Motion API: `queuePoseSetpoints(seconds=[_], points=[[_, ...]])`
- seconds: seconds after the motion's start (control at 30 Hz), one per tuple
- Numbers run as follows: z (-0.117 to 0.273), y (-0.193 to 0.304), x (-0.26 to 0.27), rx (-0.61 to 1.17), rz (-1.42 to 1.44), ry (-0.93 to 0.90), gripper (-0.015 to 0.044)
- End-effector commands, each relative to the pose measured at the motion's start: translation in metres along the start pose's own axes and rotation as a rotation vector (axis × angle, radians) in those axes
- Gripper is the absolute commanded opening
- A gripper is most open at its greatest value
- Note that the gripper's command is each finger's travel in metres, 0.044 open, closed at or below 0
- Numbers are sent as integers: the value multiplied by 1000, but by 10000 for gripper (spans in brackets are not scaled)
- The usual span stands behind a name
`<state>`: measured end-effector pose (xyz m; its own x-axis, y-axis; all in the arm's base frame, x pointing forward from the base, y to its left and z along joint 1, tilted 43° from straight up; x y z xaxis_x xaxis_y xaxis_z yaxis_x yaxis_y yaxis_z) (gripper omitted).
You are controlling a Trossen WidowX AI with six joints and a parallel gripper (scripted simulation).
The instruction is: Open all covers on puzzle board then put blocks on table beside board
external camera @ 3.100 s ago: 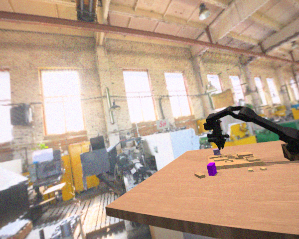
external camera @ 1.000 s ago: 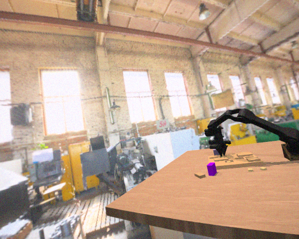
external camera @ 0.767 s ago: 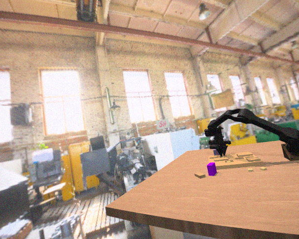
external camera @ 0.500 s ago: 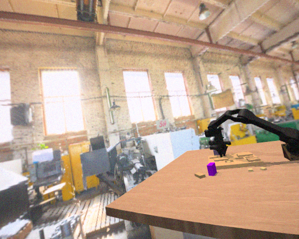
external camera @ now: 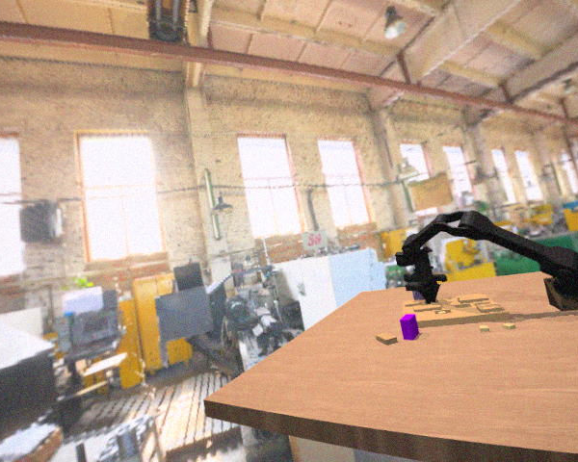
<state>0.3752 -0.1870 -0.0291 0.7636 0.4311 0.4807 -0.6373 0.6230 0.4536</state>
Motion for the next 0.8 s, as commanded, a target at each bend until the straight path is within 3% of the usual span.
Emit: queuePoseSetpoints(seconds=[0.0, 0.77], points=[[0, 0, 0, 0, 0, 0, 84], [25, 0, 0, -1, -2, -2, 80]])
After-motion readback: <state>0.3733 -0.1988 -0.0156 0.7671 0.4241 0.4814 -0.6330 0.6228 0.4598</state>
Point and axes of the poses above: the point midway between the two fingers, 35 mm back from their tips, its own z axis back along the fingers, its own x axis across the jaws, y = z × x, the point moved 6 cm from there along z, back along the fingers, and after that the axes turned 10 degrees about -z, right-handed, at the moved point
